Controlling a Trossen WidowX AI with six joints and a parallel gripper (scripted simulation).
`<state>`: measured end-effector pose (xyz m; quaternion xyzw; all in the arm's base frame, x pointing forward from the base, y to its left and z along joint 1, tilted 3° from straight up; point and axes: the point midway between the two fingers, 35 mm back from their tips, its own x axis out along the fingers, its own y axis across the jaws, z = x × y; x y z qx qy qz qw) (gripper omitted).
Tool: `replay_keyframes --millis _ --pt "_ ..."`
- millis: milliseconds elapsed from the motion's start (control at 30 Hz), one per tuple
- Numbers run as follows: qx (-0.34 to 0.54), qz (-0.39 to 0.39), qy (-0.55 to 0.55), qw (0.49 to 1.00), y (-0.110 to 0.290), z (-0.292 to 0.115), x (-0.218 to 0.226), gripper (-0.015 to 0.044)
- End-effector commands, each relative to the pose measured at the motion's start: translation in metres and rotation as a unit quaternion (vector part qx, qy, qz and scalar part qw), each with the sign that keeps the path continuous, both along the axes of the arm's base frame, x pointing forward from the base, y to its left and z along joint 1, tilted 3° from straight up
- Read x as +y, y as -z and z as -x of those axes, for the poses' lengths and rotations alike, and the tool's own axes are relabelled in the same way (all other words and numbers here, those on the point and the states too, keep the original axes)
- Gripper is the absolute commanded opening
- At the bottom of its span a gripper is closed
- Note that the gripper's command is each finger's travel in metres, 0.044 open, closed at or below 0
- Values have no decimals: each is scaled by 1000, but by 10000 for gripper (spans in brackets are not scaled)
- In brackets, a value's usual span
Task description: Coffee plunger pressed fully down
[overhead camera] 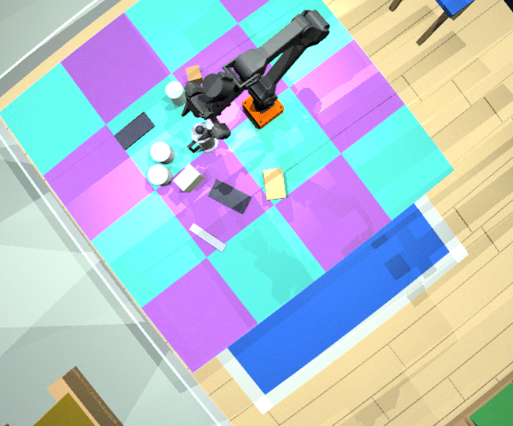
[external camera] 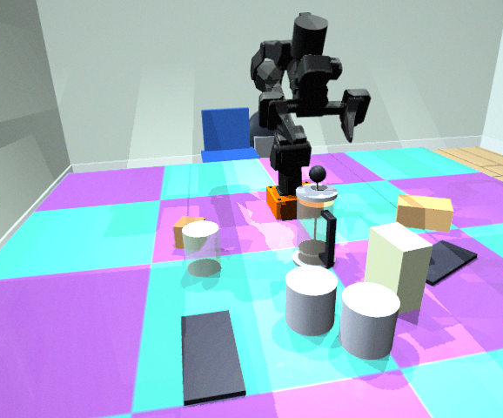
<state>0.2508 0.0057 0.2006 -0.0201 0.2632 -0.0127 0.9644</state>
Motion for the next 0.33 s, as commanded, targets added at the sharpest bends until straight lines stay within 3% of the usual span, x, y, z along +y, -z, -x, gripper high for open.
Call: replay_keyframes --millis 0,300 --pt "2 -1 0 1000 -21 16 1 440" --pt "2 -1 0 1000 -20 15 1 440"
